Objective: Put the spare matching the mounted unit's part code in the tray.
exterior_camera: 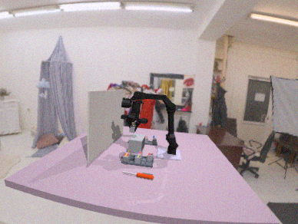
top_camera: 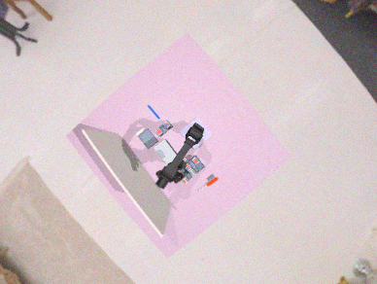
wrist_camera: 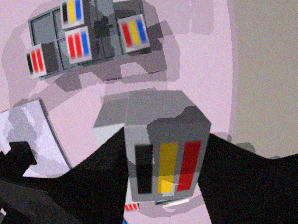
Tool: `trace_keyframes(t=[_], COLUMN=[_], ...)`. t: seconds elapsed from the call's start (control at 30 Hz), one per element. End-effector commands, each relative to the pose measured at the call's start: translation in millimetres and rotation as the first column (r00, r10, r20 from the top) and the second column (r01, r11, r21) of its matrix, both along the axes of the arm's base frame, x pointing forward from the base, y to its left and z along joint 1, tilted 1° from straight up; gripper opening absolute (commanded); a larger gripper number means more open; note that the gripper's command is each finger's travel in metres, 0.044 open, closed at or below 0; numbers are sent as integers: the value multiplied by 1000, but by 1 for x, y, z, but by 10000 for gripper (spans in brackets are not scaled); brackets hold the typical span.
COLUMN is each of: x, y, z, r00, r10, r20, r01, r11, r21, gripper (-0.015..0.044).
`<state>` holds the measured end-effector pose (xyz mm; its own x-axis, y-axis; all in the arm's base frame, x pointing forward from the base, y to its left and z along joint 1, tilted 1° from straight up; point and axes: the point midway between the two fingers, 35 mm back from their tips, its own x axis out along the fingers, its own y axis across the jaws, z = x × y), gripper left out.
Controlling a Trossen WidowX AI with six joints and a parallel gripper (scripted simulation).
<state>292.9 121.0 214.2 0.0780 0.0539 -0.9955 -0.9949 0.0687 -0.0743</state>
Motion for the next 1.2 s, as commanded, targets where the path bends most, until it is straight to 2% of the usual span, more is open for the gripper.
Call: trace_keyframes(t=[0.0, 0.6, 1.17], x=[14, 55, 63], y=[-20, -118, -226], z=[-1, -4, -10], r00=[1000, 999, 997], r10=[2, 35, 80], r20=[2, -2, -17], r01=[-2, -35, -81], r11=[1000, 998, 994], r21=[-14, -46, -69], gripper=[0, 0, 0])
